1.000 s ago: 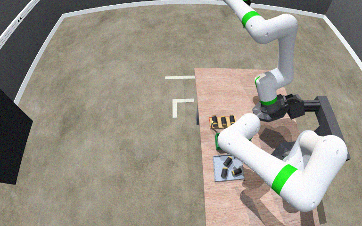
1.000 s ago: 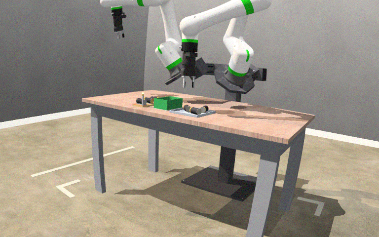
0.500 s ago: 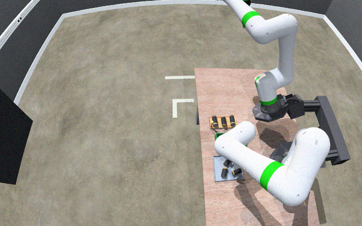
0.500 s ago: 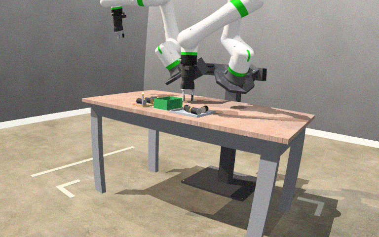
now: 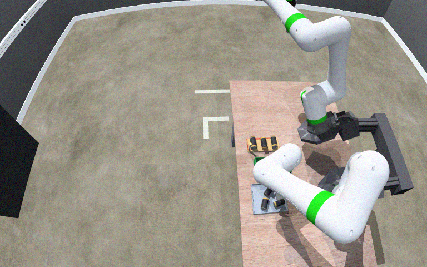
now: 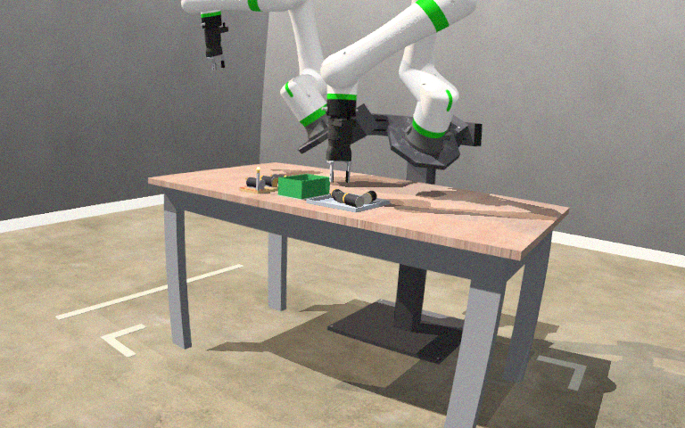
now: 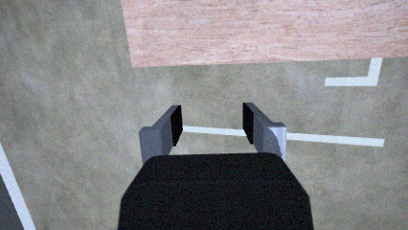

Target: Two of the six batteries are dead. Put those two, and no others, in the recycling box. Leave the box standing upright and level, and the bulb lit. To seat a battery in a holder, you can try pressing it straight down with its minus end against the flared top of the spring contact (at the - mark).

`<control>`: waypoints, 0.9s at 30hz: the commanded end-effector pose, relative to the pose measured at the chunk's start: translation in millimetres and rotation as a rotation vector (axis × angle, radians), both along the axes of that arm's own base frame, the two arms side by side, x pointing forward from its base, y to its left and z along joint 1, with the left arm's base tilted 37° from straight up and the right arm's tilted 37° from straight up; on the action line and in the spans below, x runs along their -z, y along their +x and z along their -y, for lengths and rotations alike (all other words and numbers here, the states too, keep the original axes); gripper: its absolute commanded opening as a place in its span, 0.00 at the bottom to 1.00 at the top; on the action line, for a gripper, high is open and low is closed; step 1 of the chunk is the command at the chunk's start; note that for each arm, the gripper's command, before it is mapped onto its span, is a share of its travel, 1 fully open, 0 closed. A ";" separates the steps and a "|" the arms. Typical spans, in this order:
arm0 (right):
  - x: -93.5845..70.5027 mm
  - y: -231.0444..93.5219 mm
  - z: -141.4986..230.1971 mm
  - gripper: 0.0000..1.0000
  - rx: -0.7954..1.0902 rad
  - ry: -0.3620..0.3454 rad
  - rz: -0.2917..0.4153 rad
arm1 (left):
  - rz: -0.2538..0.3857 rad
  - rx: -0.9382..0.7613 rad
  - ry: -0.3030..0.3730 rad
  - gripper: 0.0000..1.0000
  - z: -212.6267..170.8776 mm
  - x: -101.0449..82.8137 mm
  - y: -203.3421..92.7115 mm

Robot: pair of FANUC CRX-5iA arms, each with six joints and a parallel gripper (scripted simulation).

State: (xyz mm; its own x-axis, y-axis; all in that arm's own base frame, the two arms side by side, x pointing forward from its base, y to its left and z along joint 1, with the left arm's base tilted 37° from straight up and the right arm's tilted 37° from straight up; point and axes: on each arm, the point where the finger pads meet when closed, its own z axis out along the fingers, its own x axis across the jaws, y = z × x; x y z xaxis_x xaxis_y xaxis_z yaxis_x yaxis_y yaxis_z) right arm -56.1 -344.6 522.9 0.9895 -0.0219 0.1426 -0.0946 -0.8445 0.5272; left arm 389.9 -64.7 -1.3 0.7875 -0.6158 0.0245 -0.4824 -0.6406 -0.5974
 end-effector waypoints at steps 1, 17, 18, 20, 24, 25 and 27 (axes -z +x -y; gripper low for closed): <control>-1.0 -0.6 -0.3 1.00 0.001 -0.002 0.000 | 0.001 0.000 -0.001 0.90 0.8 -0.4 0.2; -1.0 -0.6 -0.3 1.00 0.001 -0.002 0.000 | 0.001 0.000 -0.001 0.90 -3.4 6.8 3.7; -1.0 -0.6 -0.3 1.00 0.001 -0.002 0.000 | 0.001 0.000 -0.001 0.90 -5.3 10.3 5.3; -1.0 -0.6 -0.3 1.00 0.001 -0.002 0.000 | 0.001 0.000 -0.001 0.90 -7.5 14.0 7.1; -1.0 -0.6 -0.3 1.00 0.001 -0.002 0.000 | 0.001 0.000 -0.001 0.90 -13.1 23.8 11.8; -1.0 -0.6 -0.3 1.00 0.001 -0.002 0.000 | 0.001 0.000 -0.001 0.90 -14.2 25.8 12.8; -1.0 -0.6 -0.3 1.00 0.001 -0.002 0.000 | 0.001 0.000 -0.001 0.90 -15.2 27.6 13.6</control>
